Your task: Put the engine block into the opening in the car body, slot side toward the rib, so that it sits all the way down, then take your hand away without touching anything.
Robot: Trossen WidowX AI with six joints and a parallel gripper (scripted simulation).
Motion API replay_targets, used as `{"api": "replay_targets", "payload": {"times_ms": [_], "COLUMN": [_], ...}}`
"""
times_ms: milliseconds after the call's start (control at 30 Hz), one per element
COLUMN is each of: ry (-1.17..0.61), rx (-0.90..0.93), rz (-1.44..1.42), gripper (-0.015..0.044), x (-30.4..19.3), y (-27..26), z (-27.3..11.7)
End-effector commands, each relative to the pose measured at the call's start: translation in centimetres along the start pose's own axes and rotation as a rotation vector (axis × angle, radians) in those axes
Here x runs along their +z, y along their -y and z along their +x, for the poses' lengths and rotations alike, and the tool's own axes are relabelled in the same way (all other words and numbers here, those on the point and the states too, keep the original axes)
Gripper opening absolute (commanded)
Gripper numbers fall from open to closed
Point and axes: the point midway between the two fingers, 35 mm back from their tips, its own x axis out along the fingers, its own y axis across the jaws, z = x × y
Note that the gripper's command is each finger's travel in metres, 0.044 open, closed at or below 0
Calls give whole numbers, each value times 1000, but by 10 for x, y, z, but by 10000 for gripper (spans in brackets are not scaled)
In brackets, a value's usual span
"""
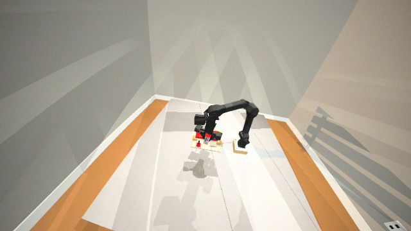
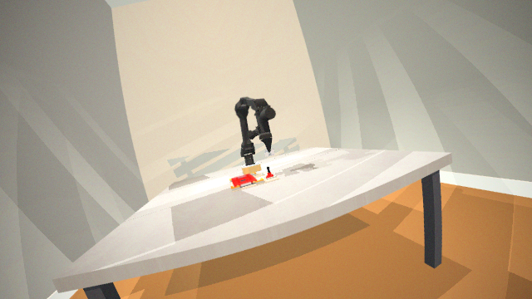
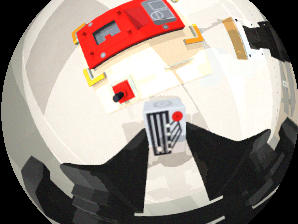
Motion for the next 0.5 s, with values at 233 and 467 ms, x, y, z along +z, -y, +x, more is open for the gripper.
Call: {"api": "replay_targets", "payload": {"times_ms": [233,467], "ry": [6,6], "rx": [-4,-4], "rz": [-288,-482], "gripper": [0,0], "x": [19,33], "y": [-18,-28], "z": [11,17]}}
